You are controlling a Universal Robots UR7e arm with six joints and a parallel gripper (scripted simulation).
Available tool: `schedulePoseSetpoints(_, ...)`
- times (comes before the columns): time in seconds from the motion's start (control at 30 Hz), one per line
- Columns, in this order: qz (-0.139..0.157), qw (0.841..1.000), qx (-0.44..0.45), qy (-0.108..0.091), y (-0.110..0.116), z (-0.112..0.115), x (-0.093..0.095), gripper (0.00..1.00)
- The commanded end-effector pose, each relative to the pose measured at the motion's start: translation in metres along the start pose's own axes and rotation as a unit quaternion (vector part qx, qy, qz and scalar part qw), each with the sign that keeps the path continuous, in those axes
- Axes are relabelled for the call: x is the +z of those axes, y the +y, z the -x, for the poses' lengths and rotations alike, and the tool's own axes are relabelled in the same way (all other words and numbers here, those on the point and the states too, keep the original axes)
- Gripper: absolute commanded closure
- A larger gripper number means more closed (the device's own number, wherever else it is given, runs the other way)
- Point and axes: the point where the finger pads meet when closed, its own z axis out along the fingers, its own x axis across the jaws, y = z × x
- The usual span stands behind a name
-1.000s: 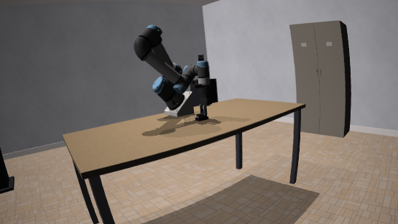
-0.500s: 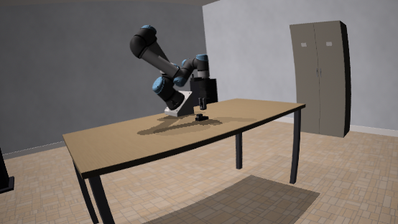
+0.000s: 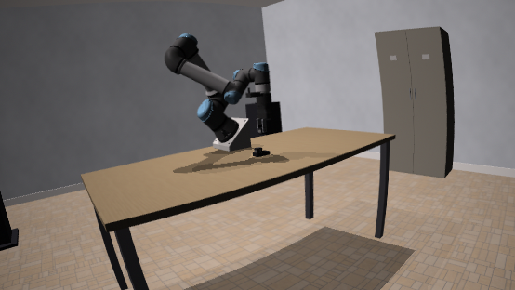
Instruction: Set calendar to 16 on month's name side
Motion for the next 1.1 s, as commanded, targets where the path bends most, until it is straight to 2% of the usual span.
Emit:
schedulePoseSetpoints(0.0, -0.001, 1.0, 0.001, -0.002, -0.001, 0.0011, -0.0065, 0.43)
schedulePoseSetpoints(1.07, -0.001, 1.0, -0.017, -0.002, -0.0002, 0.0022, -0.0076, 0.43)
